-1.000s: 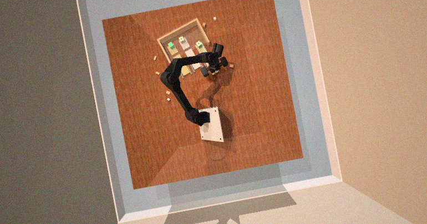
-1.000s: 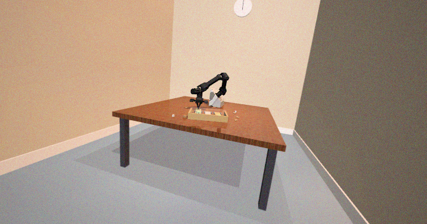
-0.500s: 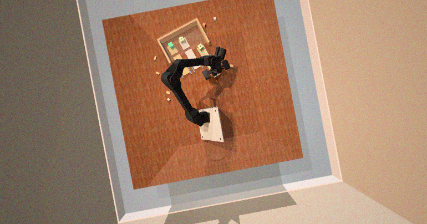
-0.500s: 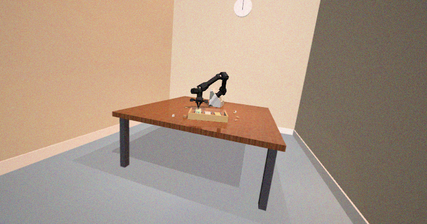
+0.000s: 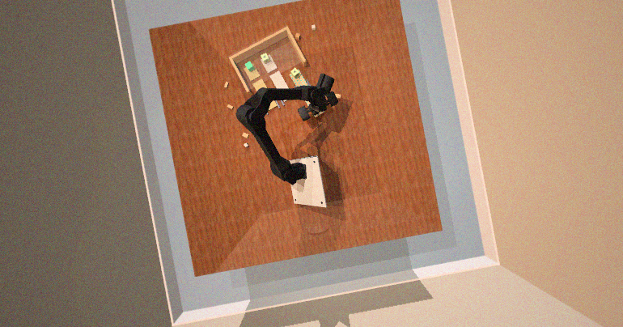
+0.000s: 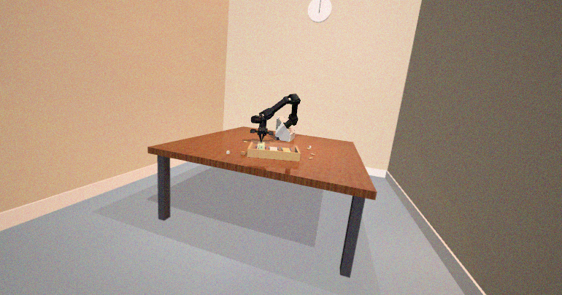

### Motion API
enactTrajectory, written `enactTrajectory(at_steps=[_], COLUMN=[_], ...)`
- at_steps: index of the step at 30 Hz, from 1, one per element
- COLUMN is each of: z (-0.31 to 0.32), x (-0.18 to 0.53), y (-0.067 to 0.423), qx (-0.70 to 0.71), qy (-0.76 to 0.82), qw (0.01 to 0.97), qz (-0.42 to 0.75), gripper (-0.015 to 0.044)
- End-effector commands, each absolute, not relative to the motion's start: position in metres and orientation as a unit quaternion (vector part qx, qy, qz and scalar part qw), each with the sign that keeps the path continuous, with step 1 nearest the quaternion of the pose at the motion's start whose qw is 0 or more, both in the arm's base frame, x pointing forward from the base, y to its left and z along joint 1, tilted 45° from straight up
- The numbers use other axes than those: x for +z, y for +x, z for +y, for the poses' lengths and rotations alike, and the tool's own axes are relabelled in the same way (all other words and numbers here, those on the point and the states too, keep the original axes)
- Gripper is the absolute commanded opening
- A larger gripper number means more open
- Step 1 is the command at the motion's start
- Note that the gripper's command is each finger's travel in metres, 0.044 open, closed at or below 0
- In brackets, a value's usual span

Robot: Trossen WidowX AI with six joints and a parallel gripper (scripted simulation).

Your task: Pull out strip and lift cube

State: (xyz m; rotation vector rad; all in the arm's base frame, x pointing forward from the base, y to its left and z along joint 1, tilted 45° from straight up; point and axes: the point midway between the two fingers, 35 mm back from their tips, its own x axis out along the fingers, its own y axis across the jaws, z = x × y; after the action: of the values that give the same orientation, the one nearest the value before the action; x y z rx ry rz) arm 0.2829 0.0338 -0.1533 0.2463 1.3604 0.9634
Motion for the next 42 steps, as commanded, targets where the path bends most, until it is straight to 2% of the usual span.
enactTrajectory(at_steps=[1,18,42], z=[0.036,0.026,0.026], x=[-0.158,-0.164,-0.164], y=[0.266,0.244,0.243], qx=[0.43,0.43,0.43], qy=[0.108,0.108,0.108], qw=[0.653,0.652,0.652], qz=[0.614,0.615,0.615], gripper=[0.0,0.0,0.0])
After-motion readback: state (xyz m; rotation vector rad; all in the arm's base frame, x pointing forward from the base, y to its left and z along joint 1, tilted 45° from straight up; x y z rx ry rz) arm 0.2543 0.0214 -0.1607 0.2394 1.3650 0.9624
